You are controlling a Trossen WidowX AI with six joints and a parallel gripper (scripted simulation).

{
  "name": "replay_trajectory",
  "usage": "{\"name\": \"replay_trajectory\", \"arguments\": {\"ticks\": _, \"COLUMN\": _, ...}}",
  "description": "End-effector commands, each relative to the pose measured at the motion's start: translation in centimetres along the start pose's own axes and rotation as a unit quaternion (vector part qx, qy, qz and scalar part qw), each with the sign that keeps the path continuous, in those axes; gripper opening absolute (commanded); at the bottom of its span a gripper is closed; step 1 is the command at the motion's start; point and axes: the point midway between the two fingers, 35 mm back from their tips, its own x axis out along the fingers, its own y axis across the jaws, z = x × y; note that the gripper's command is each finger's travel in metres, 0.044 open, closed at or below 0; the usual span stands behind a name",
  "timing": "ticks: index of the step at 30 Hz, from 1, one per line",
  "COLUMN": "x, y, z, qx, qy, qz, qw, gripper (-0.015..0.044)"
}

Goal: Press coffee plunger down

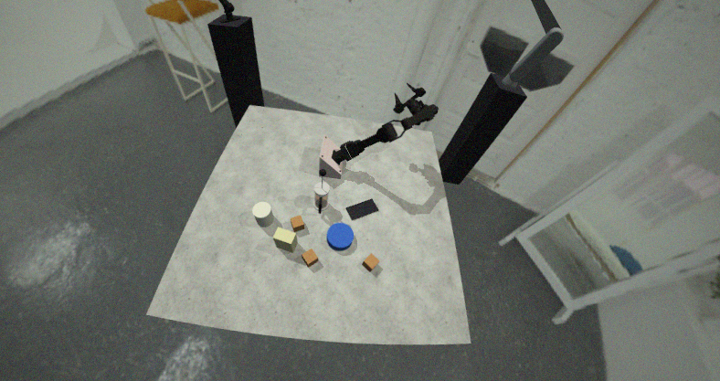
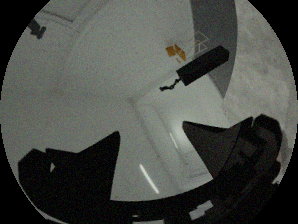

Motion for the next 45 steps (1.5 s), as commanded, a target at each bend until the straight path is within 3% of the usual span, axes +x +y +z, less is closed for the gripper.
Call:
{"name": "replay_trajectory", "arguments": {"ticks": 1, "x": -0.1, "y": -0.1, "z": 0.2, "qx": -0.001, "qy": -0.005, "qz": -0.002, "qw": 1.000, "gripper": 0.0426}}
{"name": "replay_trajectory", "arguments": {"ticks": 12, "x": -5.4, "y": -3.1, "z": 5.2, "qx": -0.005, "qy": -0.163, "qz": -0.045, "qw": 0.986, "gripper": 0.0440}}
{"name": "replay_trajectory", "arguments": {"ticks": 26, "x": -21.3, "y": -10.2, "z": 9.1, "qx": 0.011, "qy": -0.447, "qz": -0.147, "qw": 0.882, "gripper": 0.0440}}
{"name": "replay_trajectory", "arguments": {"ticks": 36, "x": -33.3, "y": -15.7, "z": 4.4, "qx": 0.066, "qy": -0.608, "qz": -0.220, "qw": 0.760, "gripper": 0.0440}}
{"name": "replay_trajectory", "arguments": {"ticks": 45, "x": -41.1, "y": -19.5, "z": -5.4, "qx": 0.118, "qy": -0.720, "qz": -0.276, "qw": 0.625, "gripper": 0.0440}}
